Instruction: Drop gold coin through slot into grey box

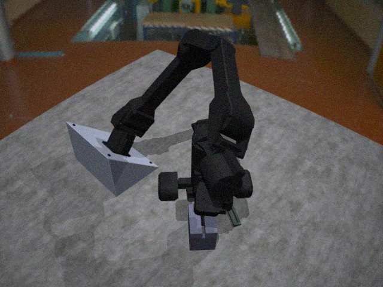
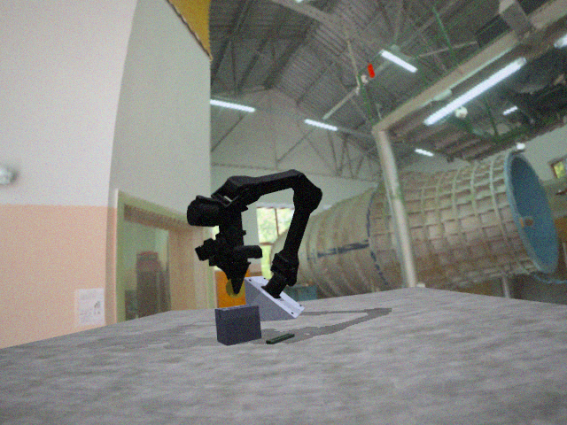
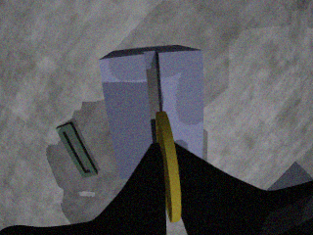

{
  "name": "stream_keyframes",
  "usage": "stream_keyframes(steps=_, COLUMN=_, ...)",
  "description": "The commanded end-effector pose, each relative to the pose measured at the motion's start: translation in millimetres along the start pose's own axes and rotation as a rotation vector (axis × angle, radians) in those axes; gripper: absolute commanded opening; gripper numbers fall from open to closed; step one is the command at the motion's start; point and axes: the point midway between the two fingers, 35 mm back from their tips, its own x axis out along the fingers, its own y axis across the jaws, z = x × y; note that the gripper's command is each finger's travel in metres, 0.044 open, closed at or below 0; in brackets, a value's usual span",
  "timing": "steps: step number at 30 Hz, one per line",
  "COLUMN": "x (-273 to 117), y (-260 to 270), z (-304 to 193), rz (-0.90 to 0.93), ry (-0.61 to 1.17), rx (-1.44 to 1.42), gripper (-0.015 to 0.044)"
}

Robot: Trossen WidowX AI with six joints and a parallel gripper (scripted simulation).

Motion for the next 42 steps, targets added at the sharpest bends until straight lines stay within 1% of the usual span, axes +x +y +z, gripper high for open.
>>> stream_keyframes(steps=1, x=-0.6, y=-3.4, z=2.0, rz=-0.003, ry=-0.002, rx=0.000, gripper=0.0000)
stream_keyframes(steps=24, x=0.6, y=-0.4, z=2.3, rz=0.000, ry=0.000, rx=-0.002, gripper=0.0000)
stream_keyframes(steps=42, x=10.7, y=0.1, z=0.8, rz=0.000, ry=0.001, rx=0.006, gripper=0.0000)
